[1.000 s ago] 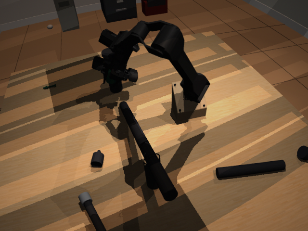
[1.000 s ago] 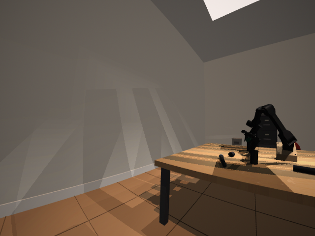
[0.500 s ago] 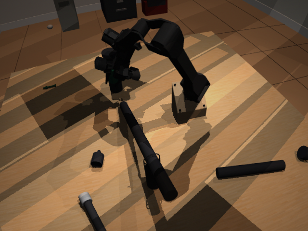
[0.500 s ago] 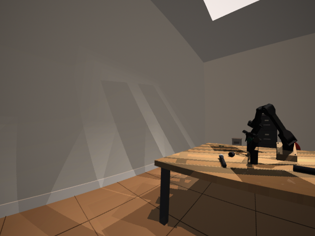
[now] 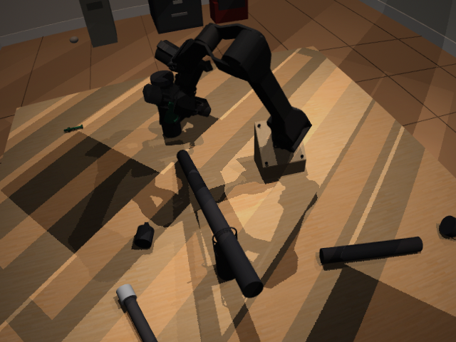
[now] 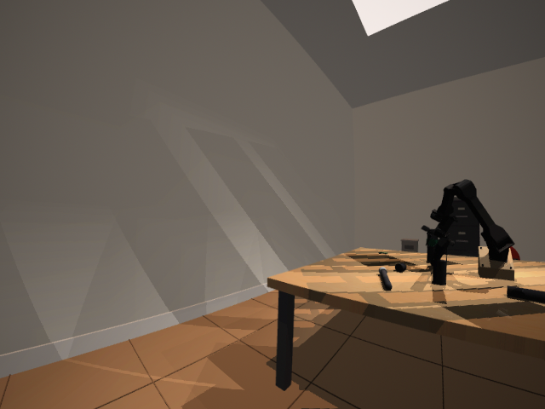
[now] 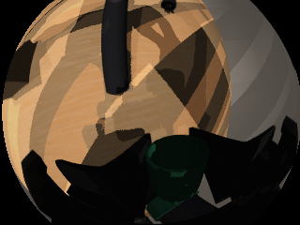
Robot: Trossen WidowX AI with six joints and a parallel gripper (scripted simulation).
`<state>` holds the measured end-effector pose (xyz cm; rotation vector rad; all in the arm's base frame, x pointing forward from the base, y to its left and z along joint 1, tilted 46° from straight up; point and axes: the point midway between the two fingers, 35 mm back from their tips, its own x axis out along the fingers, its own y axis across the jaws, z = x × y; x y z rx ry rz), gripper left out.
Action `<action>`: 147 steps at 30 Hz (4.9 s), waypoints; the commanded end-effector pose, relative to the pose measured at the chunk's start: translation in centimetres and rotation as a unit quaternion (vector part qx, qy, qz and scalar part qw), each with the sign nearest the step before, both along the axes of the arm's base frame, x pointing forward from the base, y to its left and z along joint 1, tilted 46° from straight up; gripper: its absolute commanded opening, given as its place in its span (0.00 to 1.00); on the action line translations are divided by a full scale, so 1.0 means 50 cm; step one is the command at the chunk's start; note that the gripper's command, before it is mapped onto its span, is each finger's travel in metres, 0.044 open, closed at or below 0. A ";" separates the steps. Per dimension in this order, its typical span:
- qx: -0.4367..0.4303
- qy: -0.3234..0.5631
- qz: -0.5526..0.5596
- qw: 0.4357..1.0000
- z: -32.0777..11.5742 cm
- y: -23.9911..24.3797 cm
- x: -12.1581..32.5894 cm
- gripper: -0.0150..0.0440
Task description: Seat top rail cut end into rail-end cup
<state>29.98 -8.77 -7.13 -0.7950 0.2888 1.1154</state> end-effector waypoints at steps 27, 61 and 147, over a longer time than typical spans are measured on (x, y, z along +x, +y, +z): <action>0.001 -0.017 0.017 1.000 -0.001 -0.002 -0.009 0.25; 0.002 -0.014 0.017 1.000 0.111 -0.003 -0.021 1.00; 0.192 0.725 -0.662 0.017 0.302 0.202 -0.083 1.00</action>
